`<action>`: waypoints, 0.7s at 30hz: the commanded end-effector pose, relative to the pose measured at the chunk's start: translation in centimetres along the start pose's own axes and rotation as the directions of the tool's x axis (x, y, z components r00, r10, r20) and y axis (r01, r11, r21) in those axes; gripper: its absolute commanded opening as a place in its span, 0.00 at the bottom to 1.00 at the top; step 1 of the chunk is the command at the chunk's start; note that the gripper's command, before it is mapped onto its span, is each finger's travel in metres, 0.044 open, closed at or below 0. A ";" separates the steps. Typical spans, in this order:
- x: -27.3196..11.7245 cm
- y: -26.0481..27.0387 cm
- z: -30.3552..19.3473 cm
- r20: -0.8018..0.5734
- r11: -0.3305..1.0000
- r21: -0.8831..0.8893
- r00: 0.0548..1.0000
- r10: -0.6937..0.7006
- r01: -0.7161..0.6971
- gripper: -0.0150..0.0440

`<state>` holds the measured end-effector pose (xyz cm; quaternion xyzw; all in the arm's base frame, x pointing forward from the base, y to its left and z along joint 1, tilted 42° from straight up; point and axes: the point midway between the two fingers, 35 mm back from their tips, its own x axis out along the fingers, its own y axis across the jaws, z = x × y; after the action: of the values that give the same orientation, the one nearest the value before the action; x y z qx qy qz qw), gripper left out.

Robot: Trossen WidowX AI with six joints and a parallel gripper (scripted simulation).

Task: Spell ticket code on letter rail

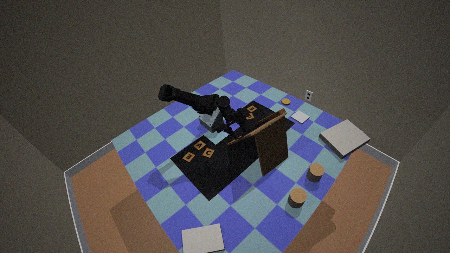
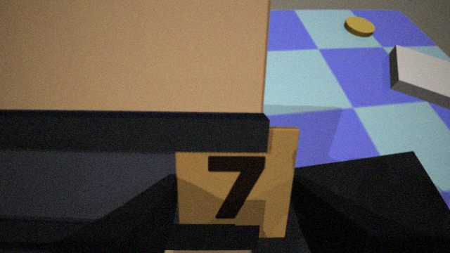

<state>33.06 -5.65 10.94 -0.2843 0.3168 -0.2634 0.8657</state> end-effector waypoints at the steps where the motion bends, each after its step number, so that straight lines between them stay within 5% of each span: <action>1: 0.1 0.4 0.0 -0.002 1.000 0.000 1.000 -0.001 0.001 0.25; 21: 0.0 1.0 0.0 -0.003 1.000 0.000 1.000 0.000 0.000 0.25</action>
<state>33.27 -5.09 10.51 -0.2842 0.3171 -0.2632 0.8657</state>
